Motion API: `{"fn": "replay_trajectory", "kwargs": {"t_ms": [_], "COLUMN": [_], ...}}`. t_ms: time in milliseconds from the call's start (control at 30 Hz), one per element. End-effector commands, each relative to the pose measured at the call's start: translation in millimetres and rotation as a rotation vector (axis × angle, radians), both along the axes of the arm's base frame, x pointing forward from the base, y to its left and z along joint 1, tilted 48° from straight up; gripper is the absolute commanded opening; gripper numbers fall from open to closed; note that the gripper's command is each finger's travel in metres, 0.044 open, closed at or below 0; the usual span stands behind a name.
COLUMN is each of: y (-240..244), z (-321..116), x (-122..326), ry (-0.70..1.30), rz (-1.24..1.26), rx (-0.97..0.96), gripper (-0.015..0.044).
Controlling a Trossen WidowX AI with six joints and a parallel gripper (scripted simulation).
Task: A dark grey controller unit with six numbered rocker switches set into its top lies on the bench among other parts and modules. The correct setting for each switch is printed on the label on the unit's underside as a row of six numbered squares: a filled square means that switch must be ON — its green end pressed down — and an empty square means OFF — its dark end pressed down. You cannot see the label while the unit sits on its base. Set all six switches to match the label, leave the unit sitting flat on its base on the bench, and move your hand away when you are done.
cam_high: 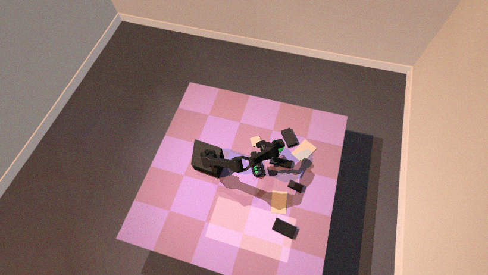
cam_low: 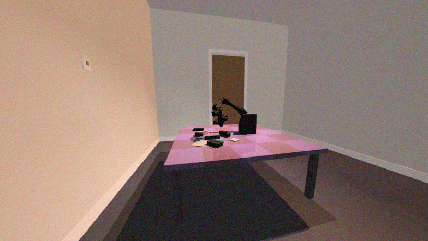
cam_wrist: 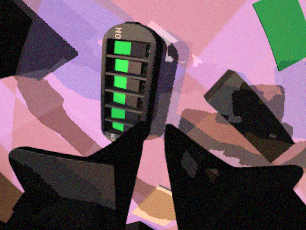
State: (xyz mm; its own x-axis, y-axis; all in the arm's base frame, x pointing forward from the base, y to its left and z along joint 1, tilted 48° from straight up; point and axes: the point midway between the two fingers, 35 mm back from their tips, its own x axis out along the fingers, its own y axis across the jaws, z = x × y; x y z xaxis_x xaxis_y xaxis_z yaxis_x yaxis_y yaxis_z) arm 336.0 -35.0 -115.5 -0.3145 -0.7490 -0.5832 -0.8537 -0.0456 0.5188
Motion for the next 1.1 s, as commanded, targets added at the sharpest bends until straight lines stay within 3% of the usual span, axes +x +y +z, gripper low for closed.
{"fn": "replay_trajectory", "kwargs": {"t_ms": [0, 333, 433, 667, 967, 1067], "y": [0, 0, 0, 57, 59, 59], "z": [0, 0, 0, 53, 55, 55], "x": [0, 0, 0, 11, 11, 11], "ry": [0.000, 0.000, 0.000, 0.000, 0.000, 0.000], "rz": [0.000, 0.000, 0.000, 0.000, 0.000, 0.000], "rx": [0.000, 0.000, 0.000, 0.003, 0.003, 0.003], "gripper": [0.0158, 0.0420, 0.0440, 0.0256, 0.0020, 0.0000]}}
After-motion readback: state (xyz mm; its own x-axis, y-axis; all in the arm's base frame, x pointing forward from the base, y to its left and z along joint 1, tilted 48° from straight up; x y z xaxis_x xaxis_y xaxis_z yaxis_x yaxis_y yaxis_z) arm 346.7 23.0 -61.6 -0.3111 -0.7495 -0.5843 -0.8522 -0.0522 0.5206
